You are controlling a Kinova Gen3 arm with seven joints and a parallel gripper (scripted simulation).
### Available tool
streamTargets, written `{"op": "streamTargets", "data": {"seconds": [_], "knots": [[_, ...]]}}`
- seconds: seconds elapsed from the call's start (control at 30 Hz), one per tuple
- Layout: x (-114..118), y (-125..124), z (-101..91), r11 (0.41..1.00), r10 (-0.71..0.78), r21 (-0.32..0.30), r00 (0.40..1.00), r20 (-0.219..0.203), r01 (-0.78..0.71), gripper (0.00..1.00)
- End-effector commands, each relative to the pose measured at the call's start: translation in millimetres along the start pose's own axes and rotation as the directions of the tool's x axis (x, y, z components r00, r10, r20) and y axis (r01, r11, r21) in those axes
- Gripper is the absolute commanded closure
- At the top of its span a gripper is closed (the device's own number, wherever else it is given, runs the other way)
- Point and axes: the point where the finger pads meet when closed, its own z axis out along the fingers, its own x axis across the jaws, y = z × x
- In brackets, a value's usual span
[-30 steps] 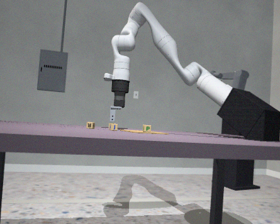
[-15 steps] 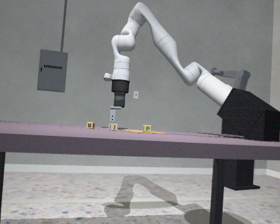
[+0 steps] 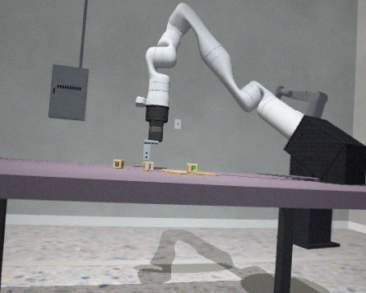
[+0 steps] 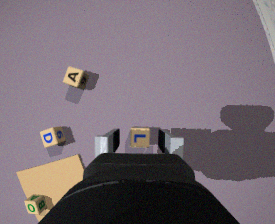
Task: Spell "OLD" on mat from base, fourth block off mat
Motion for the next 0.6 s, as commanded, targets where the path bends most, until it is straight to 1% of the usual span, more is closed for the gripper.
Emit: {"op": "streamTargets", "data": {"seconds": [0.0,0.1,0.17,0.4,0.57], "knots": [[1,1,4.5,1.0,0.0,-0.003,1.0,-0.004,0.0,0.0],[1,1,10.2,1.0,0.0,-0.003,1.0,-0.004,0.0,0.0],[1,1,10.2,1.0,0.0,-0.003,1.0,-0.004,0.0,0.0],[1,1,23.1,1.0,0.0,-0.003,1.0,-0.004,0.0,0.0],[1,1,27.8,1.0,0.0,-0.003,1.0,-0.004,0.0,0.0]]}}
